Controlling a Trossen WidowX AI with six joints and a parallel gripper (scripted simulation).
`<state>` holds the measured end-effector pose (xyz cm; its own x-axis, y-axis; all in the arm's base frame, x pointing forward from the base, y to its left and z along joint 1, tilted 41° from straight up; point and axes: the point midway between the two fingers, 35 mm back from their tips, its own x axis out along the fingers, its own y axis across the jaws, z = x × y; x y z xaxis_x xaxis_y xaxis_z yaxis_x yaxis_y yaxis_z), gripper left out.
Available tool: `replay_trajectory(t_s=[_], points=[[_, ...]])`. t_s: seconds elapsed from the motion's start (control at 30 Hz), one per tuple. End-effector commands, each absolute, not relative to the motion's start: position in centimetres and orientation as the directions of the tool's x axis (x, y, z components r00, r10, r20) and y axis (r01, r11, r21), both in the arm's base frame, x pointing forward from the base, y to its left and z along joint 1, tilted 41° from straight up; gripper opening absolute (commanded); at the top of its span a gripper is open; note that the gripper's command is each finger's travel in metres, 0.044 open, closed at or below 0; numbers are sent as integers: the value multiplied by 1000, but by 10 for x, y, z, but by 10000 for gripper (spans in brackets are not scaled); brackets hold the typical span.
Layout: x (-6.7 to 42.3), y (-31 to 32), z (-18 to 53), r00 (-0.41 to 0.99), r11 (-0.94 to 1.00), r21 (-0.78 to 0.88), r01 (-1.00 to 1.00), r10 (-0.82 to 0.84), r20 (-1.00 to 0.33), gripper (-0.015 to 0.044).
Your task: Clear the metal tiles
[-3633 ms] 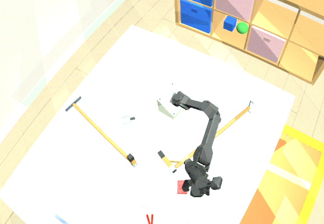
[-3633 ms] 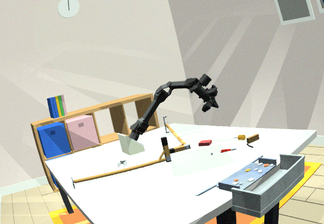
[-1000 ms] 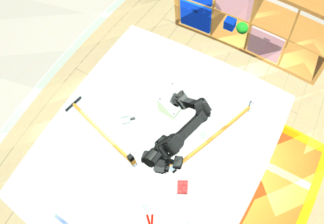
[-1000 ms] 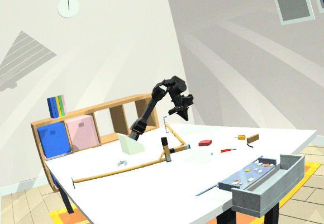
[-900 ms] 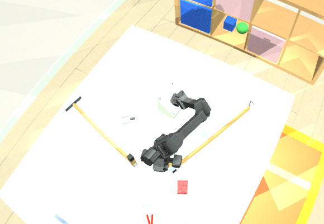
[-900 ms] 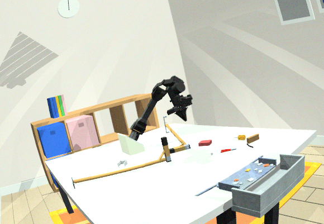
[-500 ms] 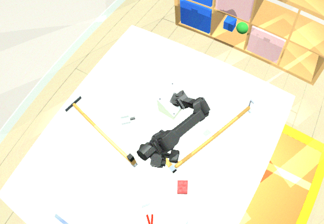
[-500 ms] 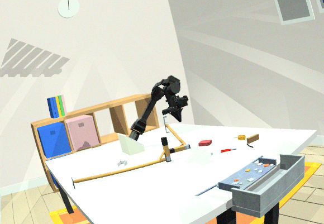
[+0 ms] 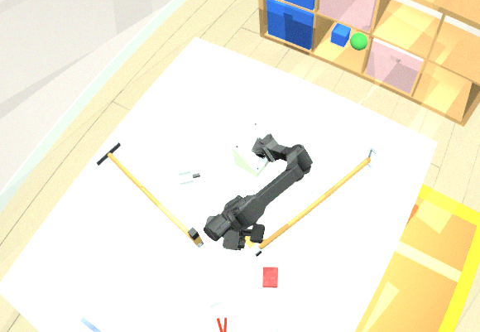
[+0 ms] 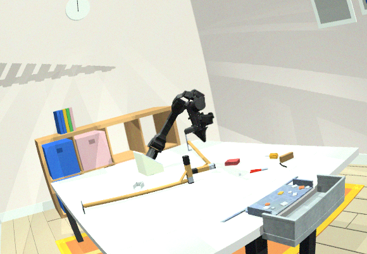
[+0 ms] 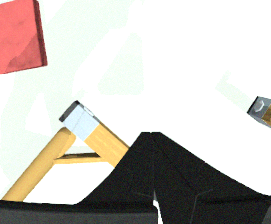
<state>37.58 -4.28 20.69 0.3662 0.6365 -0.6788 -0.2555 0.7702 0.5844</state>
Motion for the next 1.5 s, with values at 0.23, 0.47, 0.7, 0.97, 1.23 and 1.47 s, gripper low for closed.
replay_trajectory(t_s=[0.23, 0.47, 0.7, 0.97, 1.23, 1.47], points=[[379, -31, 189, 363, 773, 586, -245, 633, -684, 0], [382, -22, 179, 363, 772, 586, -246, 634, -683, 0], [384, -14, 169, 364, 772, 586, -246, 634, -682, 0], [385, -3, 158, 365, 771, 588, -246, 636, -681, 0], [385, 7, 147, 366, 769, 590, -247, 637, -678, 0], [385, 14, 141, 366, 768, 591, -247, 639, -677, 0]])
